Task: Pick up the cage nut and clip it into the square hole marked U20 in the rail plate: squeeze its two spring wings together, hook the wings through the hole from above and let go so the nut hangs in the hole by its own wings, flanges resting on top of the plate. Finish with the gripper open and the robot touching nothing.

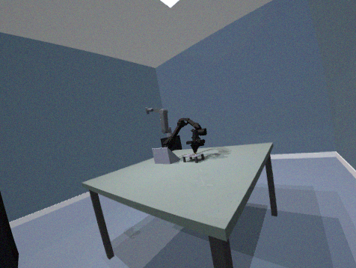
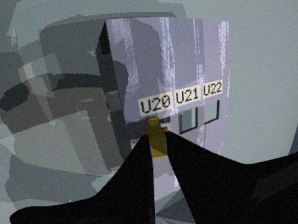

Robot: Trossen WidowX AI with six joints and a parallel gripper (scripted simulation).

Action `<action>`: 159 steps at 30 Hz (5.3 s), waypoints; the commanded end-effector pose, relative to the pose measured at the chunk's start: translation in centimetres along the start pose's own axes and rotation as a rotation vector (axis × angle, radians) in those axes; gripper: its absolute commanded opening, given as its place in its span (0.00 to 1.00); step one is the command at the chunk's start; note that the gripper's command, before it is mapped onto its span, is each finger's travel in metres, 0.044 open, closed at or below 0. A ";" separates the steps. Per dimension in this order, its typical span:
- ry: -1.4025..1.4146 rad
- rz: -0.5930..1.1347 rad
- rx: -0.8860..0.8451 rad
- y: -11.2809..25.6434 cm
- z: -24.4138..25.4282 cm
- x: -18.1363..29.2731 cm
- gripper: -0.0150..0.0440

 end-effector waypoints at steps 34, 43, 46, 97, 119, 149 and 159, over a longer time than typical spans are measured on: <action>0.002 -0.015 -0.089 -0.1 -0.5 0.1 0.30; 0.002 -0.018 -0.109 -0.1 -0.6 0.1 0.30; 0.002 -0.019 -0.116 -0.2 -0.7 0.1 0.30; 0.003 -0.030 -0.178 -0.3 -0.9 0.2 0.30; 0.003 -0.035 -0.207 -0.4 -1.1 0.2 0.30; 0.004 -0.050 -0.295 -0.5 -1.5 0.3 0.30; 0.004 -0.051 -0.297 -0.6 -1.7 0.3 0.30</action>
Point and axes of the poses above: the point midway between the two fingers, 35 mm back from their tips, its own y axis back along the fingers, its own z axis across the jaws, x = y × z, the point moved 1 cm from there along y, back along the fingers, and after that the axes turned 10 degrees about y, right-handed, at the moved point
